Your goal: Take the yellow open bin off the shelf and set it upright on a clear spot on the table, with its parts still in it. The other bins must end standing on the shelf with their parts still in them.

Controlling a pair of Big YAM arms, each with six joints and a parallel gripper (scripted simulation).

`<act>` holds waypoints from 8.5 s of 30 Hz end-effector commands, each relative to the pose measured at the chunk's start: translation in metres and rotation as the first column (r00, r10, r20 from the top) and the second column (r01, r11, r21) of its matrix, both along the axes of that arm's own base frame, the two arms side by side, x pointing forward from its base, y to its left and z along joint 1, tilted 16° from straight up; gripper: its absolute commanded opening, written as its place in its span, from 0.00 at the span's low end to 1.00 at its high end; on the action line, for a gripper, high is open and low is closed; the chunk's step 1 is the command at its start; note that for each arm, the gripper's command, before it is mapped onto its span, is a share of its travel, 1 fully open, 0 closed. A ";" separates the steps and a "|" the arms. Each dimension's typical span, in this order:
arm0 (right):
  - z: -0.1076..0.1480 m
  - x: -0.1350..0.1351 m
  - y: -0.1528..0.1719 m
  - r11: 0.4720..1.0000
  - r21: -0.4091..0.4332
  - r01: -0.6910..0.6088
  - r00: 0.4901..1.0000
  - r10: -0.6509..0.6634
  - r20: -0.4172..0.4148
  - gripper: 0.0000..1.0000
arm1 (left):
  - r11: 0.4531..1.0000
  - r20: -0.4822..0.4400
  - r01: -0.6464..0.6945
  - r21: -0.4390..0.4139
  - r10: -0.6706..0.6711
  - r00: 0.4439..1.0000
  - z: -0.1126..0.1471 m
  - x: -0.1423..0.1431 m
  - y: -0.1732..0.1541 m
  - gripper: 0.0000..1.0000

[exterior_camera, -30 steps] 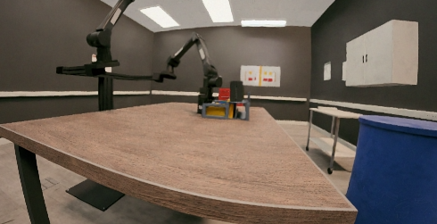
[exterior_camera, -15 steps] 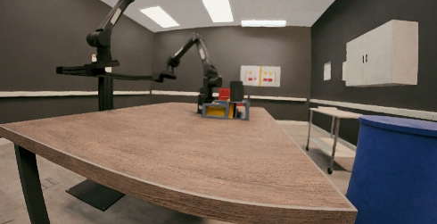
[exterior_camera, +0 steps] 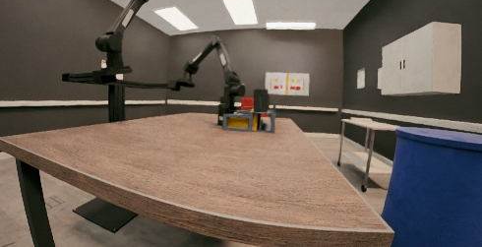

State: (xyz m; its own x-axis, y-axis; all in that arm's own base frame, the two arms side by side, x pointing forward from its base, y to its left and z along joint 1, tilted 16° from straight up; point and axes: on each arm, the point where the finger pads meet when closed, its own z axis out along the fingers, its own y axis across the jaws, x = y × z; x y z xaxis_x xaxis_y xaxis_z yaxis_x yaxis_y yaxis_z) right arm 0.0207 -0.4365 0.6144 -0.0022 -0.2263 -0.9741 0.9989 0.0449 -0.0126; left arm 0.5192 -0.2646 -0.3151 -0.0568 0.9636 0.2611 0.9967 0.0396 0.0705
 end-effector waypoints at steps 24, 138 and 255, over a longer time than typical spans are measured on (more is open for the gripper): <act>0.012 -0.004 0.009 0.999 -0.041 0.004 1.000 -0.003 0.014 1.00 | 1.000 0.020 0.004 -0.017 -0.003 1.000 0.024 0.009 -0.013 0.00; 0.012 -0.004 0.009 0.999 -0.041 0.004 1.000 -0.003 0.014 1.00 | 0.998 0.105 0.031 -0.057 -0.025 0.994 0.068 0.037 -0.049 0.00; 0.012 -0.004 0.009 0.999 -0.041 0.004 1.000 -0.003 0.014 1.00 | 0.999 0.079 0.018 -0.048 -0.014 0.997 0.054 0.008 -0.041 0.00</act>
